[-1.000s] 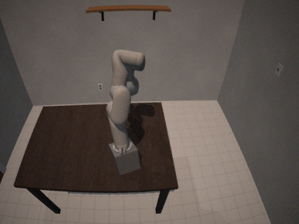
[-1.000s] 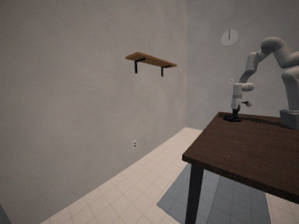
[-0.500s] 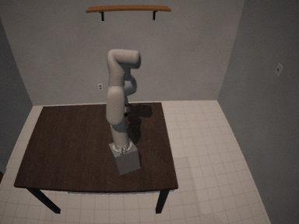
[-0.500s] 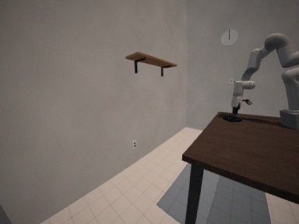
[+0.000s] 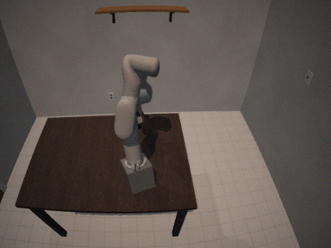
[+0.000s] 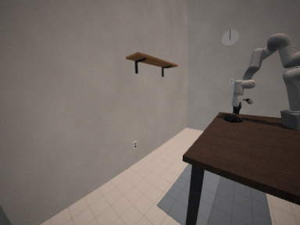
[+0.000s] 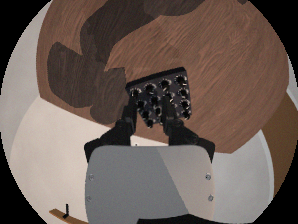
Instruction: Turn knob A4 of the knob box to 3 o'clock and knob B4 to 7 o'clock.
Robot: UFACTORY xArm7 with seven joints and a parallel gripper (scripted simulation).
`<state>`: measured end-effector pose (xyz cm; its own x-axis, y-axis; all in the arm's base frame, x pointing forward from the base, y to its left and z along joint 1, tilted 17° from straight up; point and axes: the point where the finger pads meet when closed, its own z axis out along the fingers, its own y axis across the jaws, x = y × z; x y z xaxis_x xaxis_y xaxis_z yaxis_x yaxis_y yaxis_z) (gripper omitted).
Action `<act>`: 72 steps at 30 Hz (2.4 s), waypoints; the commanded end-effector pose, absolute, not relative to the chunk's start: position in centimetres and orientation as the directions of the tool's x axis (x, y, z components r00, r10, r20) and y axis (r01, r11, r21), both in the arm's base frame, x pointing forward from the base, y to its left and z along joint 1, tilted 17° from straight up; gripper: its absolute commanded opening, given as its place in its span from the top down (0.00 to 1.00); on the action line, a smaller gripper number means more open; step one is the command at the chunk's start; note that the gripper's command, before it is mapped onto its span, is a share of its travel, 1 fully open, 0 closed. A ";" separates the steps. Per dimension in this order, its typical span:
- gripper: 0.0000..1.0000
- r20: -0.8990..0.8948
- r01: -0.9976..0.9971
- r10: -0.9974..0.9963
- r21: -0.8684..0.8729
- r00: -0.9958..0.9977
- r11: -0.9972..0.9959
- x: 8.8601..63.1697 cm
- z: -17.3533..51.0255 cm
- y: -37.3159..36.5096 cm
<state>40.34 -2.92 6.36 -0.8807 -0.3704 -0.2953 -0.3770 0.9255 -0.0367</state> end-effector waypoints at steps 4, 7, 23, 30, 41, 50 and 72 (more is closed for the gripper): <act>0.00 -0.295 -0.377 -0.370 -0.035 -0.881 0.925 40.0 7.5 -3.0; 0.00 -0.295 -0.377 -0.370 -0.035 -0.881 0.925 39.6 8.7 -3.1; 0.00 -0.295 -0.377 -0.370 -0.035 -0.881 0.925 37.8 14.9 -3.7; 0.00 -0.295 -0.377 -0.370 -0.035 -0.881 0.925 37.2 17.1 -3.8; 0.00 -0.295 -0.377 -0.370 -0.035 -0.881 0.925 37.1 17.5 -3.9; 0.00 -0.295 -0.377 -0.370 -0.035 -0.881 0.925 37.1 17.5 -3.9; 0.00 -0.295 -0.377 -0.370 -0.035 -0.881 0.925 37.1 17.5 -3.9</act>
<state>36.98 -3.85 17.34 -0.8815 -0.3708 -0.2924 -0.3779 0.9252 -0.0341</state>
